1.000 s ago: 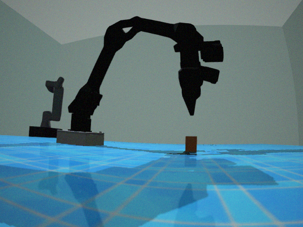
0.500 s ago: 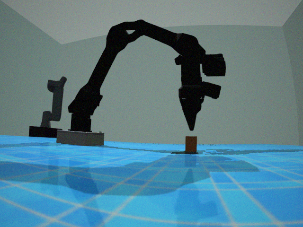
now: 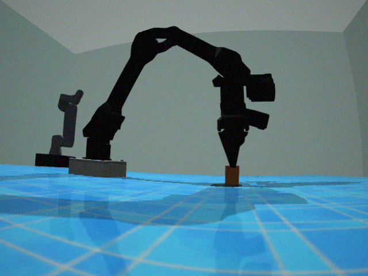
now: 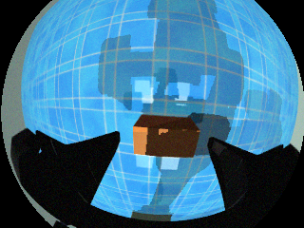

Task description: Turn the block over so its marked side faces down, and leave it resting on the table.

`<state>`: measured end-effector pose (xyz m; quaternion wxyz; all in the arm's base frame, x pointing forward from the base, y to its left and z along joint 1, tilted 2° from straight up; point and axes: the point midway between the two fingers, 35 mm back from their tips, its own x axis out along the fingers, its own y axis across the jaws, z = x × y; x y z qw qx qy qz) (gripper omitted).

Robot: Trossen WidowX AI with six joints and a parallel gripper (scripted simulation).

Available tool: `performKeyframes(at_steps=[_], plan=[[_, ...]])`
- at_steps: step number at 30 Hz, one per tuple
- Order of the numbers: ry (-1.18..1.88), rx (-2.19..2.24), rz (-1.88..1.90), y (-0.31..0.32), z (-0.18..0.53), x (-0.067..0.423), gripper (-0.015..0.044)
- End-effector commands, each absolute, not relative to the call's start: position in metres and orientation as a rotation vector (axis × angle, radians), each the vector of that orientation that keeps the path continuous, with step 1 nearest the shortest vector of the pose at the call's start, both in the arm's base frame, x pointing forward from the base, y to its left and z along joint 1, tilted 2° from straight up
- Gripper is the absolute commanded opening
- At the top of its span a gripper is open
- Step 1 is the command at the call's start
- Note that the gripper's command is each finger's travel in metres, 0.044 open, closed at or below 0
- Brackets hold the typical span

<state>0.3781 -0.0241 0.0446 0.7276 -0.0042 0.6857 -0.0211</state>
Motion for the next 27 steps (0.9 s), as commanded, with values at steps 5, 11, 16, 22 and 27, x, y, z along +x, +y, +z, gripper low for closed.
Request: performKeyframes(at_steps=[5, 11, 16, 22, 27], plan=[[1.517, -0.014, -0.047, -0.0251, 0.0320, 0.3772, 0.0440], [1.517, -0.014, -0.047, -0.0251, 0.0320, 0.3772, 0.0282], [1.517, -0.014, -0.047, -0.0251, 0.0320, 0.3772, 0.0249], [1.517, -0.014, -0.047, -0.0251, 0.0320, 0.3772, 0.0209], [1.517, -0.014, -0.047, -0.0251, 0.0320, 0.3772, 0.0176]])
